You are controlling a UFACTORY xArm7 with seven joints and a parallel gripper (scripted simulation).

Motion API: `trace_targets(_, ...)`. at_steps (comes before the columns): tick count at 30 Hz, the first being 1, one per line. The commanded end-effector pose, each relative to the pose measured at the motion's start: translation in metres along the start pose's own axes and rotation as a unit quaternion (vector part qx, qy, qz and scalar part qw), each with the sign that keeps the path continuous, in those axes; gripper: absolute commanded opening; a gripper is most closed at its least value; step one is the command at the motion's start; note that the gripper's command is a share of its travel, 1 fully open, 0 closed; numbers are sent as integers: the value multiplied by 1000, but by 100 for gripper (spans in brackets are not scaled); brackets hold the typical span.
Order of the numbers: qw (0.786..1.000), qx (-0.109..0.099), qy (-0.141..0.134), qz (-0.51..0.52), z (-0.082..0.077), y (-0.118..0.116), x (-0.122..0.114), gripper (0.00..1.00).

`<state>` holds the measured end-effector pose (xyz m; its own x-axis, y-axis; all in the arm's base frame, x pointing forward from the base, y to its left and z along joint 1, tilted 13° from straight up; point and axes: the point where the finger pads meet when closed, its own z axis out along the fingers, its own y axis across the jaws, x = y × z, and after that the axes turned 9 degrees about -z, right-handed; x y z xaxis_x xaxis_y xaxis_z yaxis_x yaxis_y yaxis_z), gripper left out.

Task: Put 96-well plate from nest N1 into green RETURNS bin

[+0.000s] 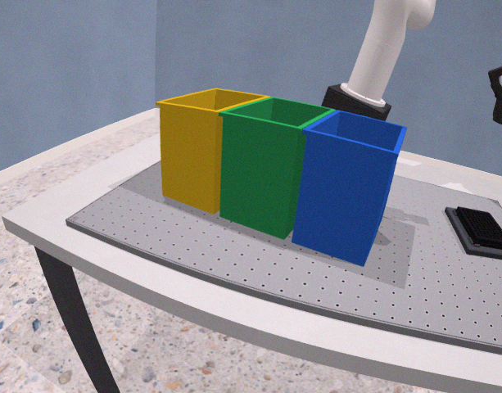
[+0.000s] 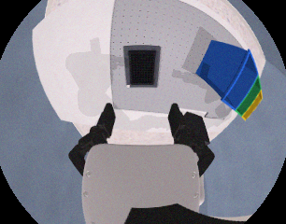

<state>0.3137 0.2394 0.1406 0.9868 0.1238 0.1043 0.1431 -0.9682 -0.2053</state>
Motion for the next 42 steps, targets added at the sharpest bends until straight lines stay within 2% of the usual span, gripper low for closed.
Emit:
trace_targets(1, 1000, 1, 2, 0, 4, -1, 2, 100)
trace_targets(42, 1000, 1, 2, 0, 62, -1, 2, 100)
